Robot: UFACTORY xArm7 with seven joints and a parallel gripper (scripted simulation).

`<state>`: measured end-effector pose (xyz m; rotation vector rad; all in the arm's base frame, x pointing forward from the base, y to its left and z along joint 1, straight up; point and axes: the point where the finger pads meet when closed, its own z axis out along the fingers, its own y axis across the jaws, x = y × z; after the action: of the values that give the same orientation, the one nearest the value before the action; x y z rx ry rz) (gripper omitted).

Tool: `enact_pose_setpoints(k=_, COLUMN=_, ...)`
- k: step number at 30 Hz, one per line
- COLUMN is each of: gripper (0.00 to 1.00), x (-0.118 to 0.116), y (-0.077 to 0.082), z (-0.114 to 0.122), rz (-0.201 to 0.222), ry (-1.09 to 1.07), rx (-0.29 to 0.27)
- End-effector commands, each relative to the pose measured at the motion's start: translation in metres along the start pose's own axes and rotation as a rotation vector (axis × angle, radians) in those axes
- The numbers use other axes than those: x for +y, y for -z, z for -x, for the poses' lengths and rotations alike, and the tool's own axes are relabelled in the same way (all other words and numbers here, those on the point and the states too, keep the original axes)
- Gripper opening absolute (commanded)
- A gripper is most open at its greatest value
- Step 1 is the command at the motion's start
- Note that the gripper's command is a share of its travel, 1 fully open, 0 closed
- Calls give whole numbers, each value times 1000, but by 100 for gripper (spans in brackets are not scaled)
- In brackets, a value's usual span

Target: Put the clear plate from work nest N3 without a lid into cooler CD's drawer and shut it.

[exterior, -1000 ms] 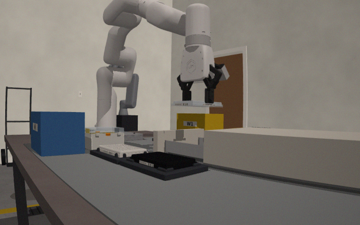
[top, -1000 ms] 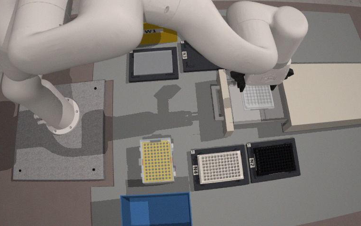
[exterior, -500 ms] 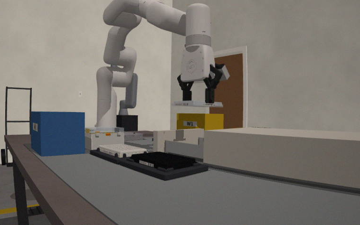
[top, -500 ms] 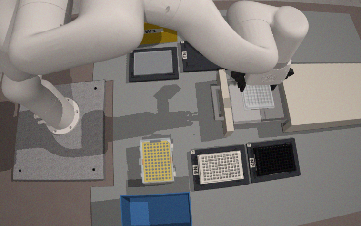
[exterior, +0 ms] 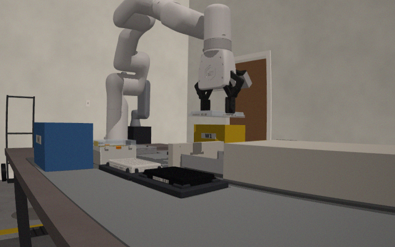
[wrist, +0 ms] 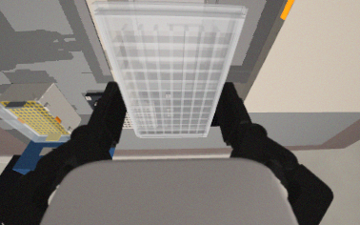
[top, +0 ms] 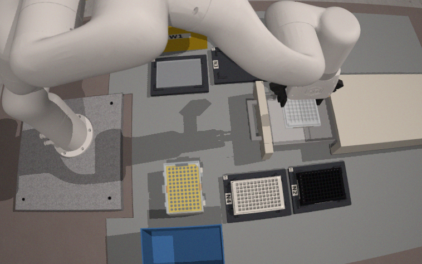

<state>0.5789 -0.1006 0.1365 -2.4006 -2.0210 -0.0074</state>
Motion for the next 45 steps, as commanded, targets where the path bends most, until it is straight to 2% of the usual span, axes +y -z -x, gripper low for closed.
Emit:
enact_pose_setpoints(k=1, gripper=0, x=1, y=3, z=0, rz=5, ry=0, rx=0)
enact_pose_setpoints(k=19, gripper=0, x=1, y=2, z=0, rz=5, ry=0, rx=0)
enact_pose_setpoints(k=45, gripper=0, x=1, y=-34, z=-1, rz=5, ry=0, rx=0)
